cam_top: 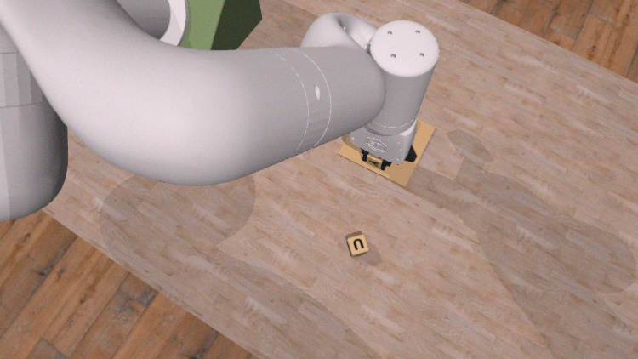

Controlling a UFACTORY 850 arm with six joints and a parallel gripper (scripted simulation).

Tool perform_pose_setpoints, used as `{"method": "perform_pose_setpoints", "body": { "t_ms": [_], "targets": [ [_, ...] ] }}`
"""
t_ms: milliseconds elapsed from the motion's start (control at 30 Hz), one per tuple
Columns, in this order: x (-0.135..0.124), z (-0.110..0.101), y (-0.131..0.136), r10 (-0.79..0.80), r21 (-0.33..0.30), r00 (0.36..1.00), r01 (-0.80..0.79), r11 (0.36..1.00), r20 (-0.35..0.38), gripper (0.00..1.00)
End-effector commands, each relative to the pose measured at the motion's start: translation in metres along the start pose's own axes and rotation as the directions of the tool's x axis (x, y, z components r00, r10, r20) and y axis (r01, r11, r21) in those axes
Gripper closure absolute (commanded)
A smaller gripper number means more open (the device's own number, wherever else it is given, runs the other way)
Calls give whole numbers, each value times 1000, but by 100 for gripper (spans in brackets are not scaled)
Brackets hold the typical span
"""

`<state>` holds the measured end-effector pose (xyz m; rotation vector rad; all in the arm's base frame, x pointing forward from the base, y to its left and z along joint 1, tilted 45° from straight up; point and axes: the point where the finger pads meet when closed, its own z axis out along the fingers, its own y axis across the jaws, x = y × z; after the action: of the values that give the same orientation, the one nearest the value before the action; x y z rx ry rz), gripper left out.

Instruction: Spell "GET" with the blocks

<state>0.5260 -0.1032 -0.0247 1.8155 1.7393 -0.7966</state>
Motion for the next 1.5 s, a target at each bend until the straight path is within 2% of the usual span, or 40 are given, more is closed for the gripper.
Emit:
{"method": "perform_pose_setpoints", "body": {
  "t_ms": [0,1467],
  "targets": [
    [0,-1,1,1,-1,1000,-1,1000,0,73],
    [0,3,1,1,-1,1000,-1,1000,0,73]
  ]
}}
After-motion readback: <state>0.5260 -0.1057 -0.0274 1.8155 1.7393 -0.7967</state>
